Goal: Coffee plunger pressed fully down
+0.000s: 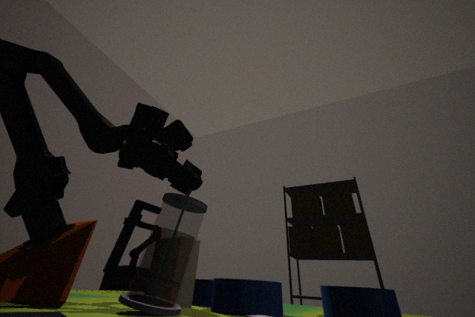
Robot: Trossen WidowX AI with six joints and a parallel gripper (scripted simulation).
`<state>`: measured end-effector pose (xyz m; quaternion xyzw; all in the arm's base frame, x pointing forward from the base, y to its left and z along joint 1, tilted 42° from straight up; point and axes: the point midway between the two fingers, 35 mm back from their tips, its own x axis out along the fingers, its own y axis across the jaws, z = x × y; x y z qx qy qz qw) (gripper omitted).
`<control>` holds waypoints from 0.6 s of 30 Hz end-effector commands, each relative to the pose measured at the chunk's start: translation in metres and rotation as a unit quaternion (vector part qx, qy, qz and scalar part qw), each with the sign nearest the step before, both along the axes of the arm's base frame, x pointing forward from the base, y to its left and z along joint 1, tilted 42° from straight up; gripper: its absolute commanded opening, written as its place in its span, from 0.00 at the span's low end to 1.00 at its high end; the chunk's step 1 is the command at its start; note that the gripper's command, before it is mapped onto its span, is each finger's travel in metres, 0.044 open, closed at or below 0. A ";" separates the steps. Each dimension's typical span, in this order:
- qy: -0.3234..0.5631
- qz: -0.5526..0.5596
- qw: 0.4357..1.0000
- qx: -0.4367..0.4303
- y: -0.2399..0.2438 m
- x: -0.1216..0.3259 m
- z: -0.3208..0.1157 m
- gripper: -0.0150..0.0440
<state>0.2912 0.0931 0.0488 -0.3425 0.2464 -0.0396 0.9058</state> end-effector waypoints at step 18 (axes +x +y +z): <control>0.012 -0.006 1.000 -0.014 -0.004 0.001 -0.007 0.47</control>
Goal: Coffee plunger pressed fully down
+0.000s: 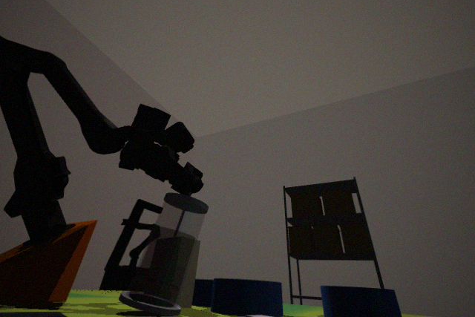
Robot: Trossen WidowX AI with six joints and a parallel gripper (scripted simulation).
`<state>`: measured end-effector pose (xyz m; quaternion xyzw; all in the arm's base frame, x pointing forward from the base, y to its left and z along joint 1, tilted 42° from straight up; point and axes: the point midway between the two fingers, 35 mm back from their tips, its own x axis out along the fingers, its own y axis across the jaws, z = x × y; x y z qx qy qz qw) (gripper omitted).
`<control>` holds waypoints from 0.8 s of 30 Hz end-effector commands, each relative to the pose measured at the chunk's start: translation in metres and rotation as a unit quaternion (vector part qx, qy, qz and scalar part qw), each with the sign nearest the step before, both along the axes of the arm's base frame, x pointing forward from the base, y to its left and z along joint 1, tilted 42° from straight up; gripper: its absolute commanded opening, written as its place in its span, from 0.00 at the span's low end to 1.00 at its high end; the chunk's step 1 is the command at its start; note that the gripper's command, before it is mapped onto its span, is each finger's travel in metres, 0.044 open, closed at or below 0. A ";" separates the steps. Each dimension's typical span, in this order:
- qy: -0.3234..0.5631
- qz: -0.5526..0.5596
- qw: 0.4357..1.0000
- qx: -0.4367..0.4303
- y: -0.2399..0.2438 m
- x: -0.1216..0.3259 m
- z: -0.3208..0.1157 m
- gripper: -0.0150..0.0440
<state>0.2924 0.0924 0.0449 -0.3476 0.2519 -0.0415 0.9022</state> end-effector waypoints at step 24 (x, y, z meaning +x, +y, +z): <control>0.000 0.000 1.000 -0.001 0.000 0.000 0.000 0.96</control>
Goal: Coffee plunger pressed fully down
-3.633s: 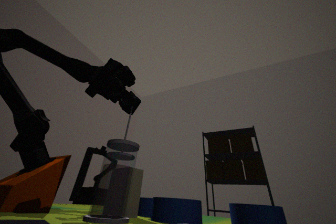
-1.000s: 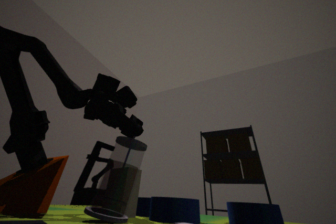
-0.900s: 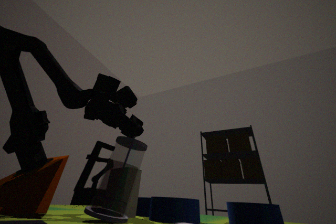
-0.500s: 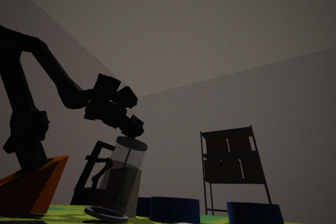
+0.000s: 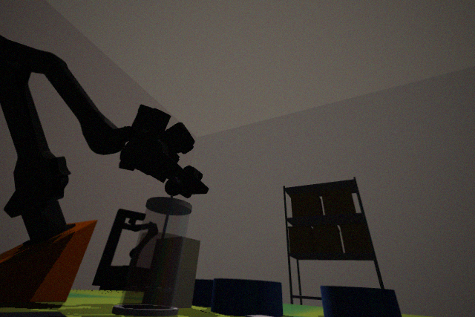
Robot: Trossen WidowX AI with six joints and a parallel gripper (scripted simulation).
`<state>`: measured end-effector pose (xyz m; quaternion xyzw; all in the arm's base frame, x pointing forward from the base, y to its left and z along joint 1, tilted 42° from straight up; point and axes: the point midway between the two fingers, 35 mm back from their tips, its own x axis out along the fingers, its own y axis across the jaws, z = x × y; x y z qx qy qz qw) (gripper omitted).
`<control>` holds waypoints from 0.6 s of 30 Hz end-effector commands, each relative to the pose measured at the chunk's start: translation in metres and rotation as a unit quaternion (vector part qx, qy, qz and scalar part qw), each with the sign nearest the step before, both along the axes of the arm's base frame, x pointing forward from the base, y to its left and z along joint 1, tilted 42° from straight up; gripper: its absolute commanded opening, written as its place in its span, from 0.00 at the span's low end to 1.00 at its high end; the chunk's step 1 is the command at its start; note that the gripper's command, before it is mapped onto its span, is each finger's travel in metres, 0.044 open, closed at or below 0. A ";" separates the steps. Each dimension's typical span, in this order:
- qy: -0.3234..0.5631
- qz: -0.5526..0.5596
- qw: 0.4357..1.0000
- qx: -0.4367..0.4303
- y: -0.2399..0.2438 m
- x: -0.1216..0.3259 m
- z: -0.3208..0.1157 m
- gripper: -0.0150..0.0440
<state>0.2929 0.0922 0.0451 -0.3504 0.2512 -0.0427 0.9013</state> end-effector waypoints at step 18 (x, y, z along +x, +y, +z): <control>0.008 -0.005 1.000 -0.004 0.043 -0.034 0.065 1.00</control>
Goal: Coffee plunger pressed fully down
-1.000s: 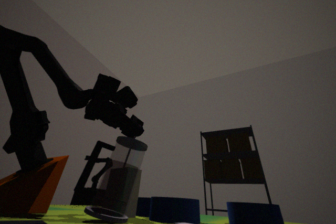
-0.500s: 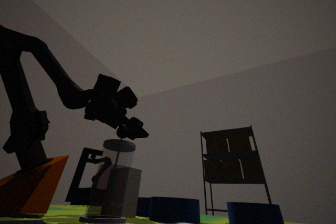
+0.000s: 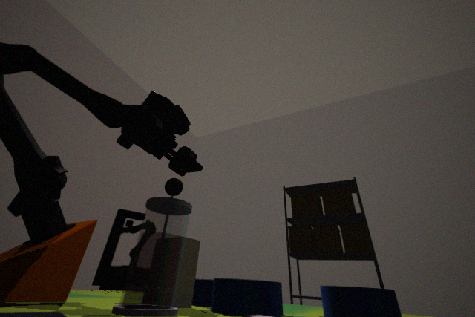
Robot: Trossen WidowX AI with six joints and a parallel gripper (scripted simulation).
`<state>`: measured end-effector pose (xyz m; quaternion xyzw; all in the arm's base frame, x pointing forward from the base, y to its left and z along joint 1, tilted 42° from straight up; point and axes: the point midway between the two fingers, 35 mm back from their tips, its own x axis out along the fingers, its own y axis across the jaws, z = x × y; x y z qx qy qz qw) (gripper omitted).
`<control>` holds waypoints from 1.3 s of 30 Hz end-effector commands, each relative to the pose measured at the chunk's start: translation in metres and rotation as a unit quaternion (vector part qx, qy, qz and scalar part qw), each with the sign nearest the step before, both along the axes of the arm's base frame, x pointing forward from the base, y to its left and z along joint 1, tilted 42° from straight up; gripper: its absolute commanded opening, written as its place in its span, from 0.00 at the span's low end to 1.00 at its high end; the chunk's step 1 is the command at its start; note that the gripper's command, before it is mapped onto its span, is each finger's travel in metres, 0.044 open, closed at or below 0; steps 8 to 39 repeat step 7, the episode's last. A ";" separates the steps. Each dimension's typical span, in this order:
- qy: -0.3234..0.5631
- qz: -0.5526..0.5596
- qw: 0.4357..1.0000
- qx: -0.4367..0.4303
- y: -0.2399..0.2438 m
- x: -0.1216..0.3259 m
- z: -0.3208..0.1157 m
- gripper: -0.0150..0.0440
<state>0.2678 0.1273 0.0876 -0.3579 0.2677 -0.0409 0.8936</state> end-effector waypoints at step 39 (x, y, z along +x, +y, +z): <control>-0.010 -0.002 1.000 0.004 0.008 -0.008 0.022 1.00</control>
